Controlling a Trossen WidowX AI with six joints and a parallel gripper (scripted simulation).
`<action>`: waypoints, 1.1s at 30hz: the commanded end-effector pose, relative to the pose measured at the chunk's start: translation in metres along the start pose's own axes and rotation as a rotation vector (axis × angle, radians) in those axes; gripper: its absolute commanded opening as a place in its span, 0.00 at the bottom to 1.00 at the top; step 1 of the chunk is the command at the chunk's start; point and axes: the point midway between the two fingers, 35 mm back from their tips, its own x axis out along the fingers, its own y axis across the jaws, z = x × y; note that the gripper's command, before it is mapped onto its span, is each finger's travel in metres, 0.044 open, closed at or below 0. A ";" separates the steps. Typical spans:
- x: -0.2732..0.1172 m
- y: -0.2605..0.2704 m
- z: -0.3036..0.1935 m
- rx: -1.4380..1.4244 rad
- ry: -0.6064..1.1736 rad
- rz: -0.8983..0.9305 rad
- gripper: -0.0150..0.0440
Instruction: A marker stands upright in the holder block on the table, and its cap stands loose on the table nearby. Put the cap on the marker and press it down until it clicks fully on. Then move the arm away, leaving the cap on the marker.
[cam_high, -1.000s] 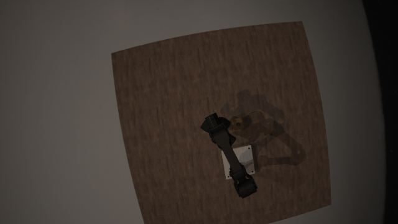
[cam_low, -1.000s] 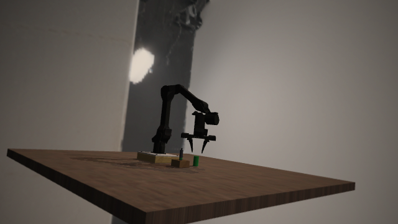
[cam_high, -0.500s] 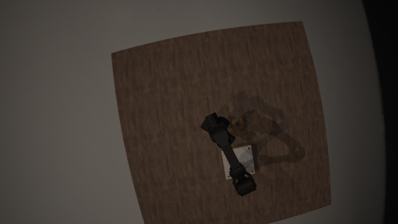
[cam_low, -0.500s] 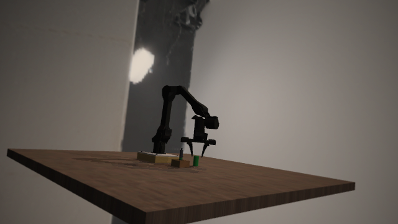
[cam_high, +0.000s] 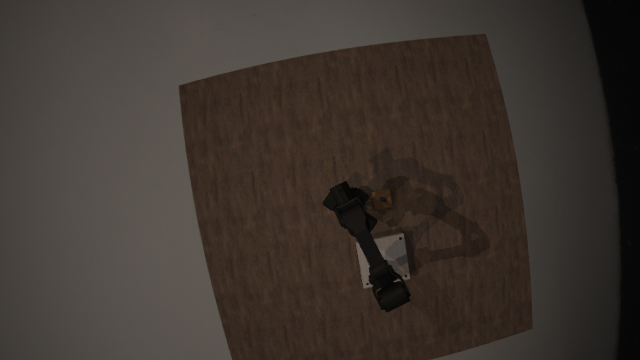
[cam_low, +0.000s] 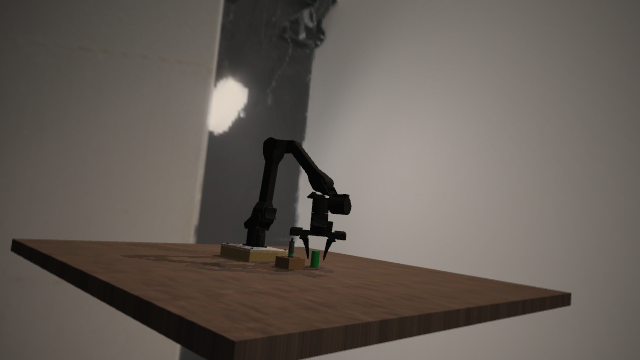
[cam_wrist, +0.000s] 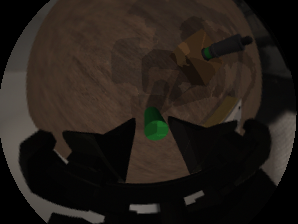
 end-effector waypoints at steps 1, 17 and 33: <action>0.007 -0.002 0.000 0.005 -0.002 -0.006 0.66; 0.009 -0.002 0.000 0.005 -0.002 -0.006 0.38; -0.032 0.000 0.000 0.005 -0.002 -0.006 0.25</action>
